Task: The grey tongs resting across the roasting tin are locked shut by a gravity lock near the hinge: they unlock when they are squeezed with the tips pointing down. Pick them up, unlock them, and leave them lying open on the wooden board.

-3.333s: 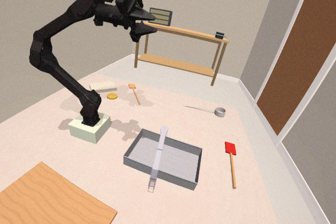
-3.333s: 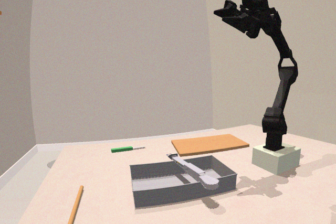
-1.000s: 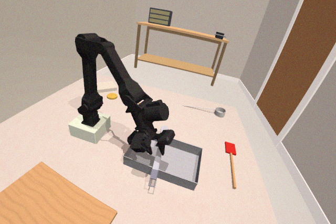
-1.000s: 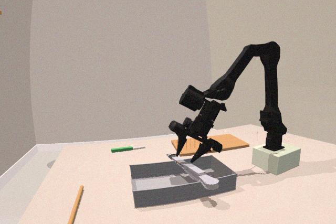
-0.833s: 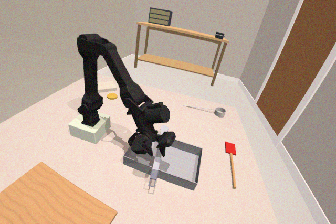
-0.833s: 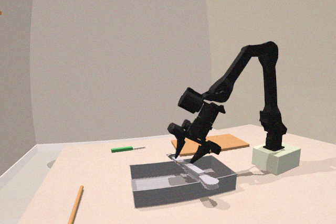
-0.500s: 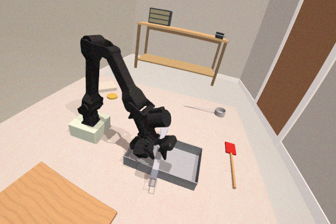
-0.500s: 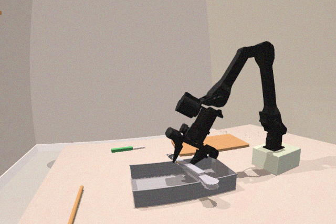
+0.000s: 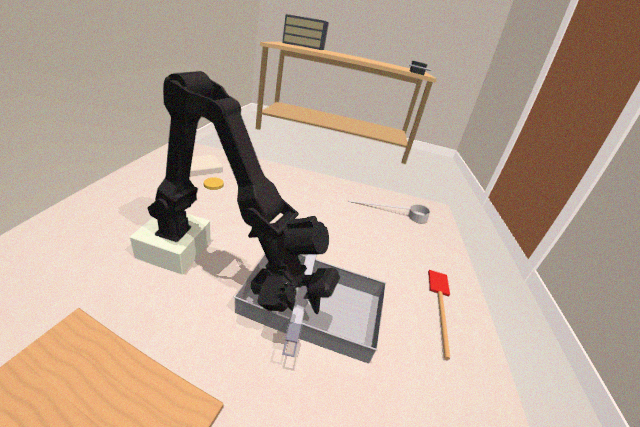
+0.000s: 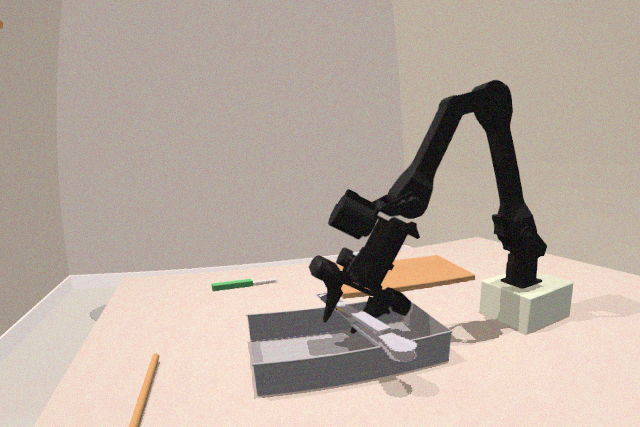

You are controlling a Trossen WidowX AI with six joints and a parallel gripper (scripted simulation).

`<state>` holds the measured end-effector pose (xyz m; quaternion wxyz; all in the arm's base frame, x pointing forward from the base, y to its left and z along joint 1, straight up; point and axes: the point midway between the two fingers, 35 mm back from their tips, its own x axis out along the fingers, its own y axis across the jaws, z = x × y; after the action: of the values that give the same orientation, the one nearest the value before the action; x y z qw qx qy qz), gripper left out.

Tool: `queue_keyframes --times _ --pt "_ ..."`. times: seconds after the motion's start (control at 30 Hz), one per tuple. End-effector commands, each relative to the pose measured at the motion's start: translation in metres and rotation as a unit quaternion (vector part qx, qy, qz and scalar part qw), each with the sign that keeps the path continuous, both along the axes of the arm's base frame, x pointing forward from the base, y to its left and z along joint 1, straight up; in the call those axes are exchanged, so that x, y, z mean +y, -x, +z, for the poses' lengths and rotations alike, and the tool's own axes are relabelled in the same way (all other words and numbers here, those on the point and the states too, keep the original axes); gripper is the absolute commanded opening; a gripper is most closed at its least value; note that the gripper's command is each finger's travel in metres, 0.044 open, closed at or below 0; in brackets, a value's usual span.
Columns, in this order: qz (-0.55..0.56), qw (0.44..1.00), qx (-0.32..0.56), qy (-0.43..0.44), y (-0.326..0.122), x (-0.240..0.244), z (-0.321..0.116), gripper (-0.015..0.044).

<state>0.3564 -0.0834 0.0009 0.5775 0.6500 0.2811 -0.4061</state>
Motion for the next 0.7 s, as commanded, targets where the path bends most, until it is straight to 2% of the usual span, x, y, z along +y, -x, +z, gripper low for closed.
queue_keyframes --times 0.0,0.17,0.6,0.67 --pt "-0.003 1.0 -0.002 0.001 -0.0033 -0.0014 -0.0037 0.026" --pt "0.0 1.0 0.0 0.0 -0.0005 -0.0001 -0.0014 0.0129" --pt "0.0 1.0 0.0 0.0 -0.0005 -0.0001 -0.0014 0.0042" --pt "0.0 1.0 0.0 0.0 -0.0005 -0.0001 -0.0014 -0.001"
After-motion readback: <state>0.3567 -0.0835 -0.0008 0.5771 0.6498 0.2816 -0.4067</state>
